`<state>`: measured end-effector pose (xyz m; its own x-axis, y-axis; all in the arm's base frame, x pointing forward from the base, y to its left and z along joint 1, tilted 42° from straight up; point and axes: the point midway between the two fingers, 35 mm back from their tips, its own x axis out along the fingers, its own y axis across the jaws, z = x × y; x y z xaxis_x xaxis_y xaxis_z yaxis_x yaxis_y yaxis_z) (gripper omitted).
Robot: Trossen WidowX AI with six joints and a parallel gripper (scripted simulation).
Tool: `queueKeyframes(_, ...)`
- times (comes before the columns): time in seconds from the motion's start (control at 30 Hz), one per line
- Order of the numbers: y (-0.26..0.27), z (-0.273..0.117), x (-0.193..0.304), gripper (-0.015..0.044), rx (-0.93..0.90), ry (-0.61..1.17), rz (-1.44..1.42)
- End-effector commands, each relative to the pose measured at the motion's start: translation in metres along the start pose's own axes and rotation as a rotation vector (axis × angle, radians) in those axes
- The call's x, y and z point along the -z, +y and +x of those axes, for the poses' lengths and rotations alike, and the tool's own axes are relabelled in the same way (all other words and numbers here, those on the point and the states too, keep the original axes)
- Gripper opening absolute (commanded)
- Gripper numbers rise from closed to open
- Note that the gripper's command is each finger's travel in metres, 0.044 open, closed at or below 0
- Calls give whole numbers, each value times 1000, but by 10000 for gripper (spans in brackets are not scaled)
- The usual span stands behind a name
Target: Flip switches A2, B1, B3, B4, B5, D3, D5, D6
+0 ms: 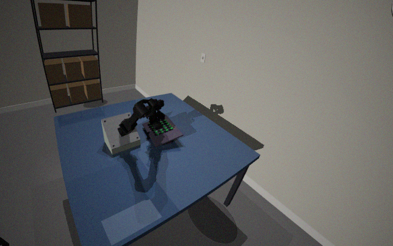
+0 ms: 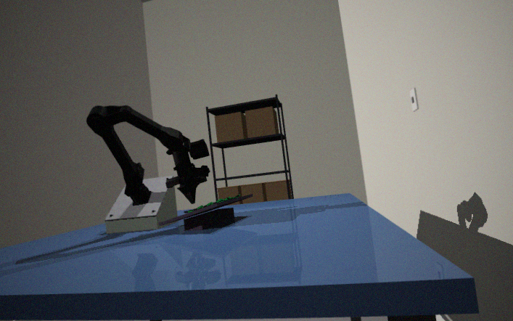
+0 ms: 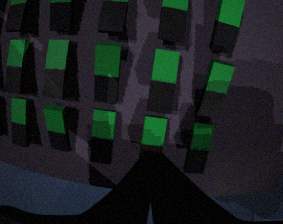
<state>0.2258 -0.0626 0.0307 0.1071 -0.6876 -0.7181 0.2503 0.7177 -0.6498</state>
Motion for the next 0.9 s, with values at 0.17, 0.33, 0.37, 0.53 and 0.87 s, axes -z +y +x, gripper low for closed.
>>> queueKeyframes(0.17, -1, -42, -1, 0, -2, -34, 6)
queueKeyframes(0.33, -28, -41, 15, 0, -1, -33, 5)
queueKeyframes(0.37, -31, -41, 17, 0, -1, -33, 4)
queueKeyframes(0.53, -32, -39, 18, 0, -1, -34, 4)
queueKeyframes(0.87, -33, -6, 18, 0, 1, -60, 5)
